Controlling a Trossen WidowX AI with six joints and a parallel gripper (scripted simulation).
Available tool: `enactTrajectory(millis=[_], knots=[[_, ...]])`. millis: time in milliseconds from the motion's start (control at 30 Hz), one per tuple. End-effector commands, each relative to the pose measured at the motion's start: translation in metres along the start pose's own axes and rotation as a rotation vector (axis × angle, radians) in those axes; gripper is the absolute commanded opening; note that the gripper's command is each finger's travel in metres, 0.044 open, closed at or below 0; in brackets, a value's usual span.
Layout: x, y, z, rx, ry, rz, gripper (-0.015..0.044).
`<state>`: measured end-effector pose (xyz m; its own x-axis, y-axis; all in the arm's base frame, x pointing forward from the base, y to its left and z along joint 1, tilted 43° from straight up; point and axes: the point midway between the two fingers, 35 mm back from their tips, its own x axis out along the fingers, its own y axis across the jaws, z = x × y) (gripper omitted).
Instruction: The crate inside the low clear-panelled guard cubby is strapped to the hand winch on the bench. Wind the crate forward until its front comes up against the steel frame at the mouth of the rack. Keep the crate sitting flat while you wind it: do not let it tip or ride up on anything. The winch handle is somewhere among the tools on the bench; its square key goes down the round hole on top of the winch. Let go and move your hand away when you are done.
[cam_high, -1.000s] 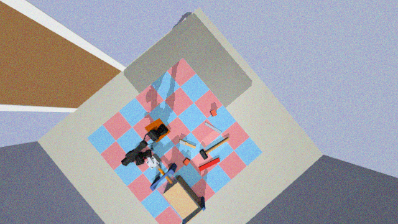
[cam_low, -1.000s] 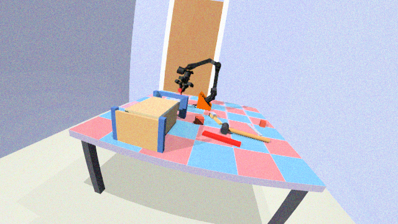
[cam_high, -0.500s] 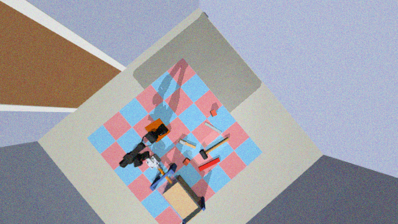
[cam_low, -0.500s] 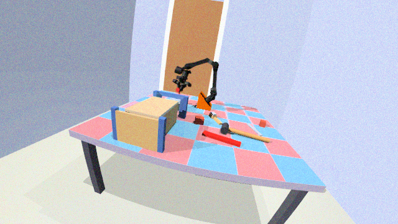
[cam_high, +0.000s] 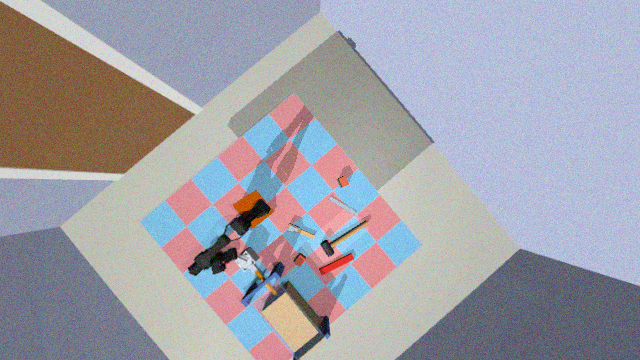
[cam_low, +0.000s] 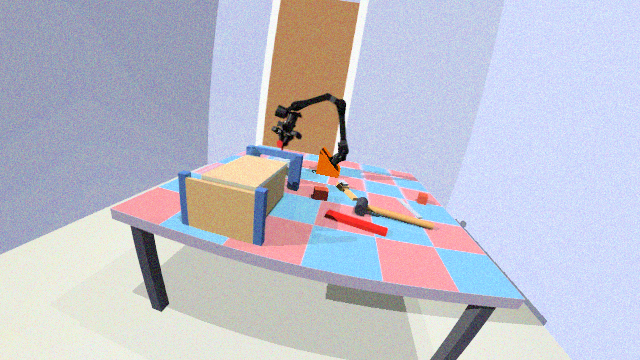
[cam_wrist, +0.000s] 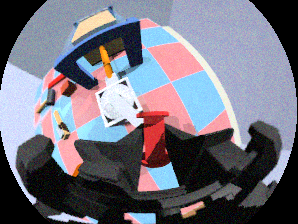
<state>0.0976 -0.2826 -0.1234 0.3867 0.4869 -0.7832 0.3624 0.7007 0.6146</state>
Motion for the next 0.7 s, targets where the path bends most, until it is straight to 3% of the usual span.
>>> enactTrajectory(millis=[0, 667], knots=[[0.006, -0.006, 0.008, -0.01, -0.004, -0.006, 0.0], [0.015, -0.018, 0.029, -0.012, -0.006, -0.006, 0.0]])
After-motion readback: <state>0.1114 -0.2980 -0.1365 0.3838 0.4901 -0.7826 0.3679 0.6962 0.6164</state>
